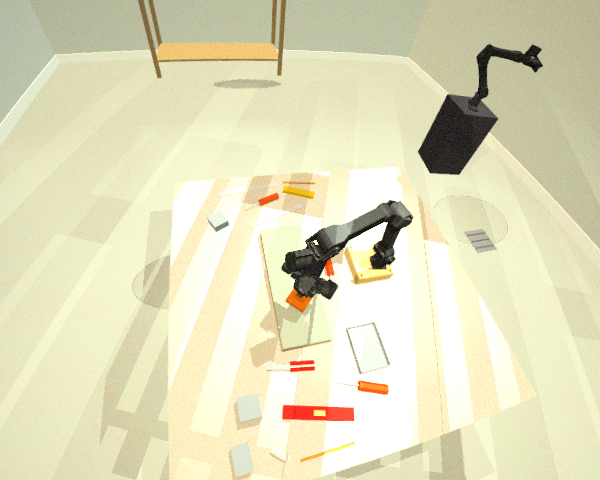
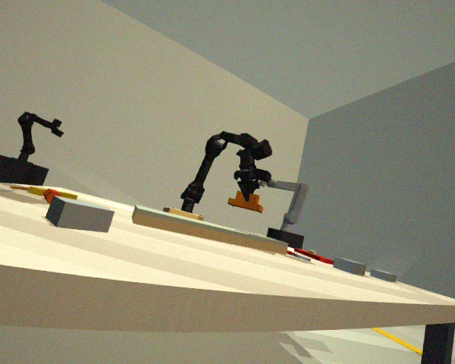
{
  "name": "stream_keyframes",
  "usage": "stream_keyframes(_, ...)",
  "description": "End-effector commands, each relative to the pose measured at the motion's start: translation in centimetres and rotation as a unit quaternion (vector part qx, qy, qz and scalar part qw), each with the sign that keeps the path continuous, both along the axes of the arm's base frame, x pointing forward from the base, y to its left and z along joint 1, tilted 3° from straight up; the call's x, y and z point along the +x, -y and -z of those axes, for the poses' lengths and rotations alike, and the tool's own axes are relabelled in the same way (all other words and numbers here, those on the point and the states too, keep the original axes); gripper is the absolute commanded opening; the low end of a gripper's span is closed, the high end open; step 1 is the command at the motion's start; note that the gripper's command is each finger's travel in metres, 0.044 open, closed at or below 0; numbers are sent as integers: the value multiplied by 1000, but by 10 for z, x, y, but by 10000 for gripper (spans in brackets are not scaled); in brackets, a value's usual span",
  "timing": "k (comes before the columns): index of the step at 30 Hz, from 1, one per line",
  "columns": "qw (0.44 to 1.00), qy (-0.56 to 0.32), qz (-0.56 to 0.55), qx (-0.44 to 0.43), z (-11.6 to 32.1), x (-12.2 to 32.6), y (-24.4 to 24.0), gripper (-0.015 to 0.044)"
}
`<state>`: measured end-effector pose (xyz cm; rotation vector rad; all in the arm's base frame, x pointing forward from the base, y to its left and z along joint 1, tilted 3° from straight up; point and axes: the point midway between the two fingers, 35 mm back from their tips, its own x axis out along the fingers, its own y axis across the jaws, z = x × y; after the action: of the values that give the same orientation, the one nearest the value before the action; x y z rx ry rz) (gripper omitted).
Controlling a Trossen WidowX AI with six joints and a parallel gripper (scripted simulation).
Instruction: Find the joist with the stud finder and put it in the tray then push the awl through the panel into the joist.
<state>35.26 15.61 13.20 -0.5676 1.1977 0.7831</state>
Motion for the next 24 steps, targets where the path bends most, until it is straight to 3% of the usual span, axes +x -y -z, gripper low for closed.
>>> stream_keyframes(1,999,3,-36,5,-1,-15,-24,0)
stream_keyframes(24,972,3,-235,13,4,-125,-129,0)
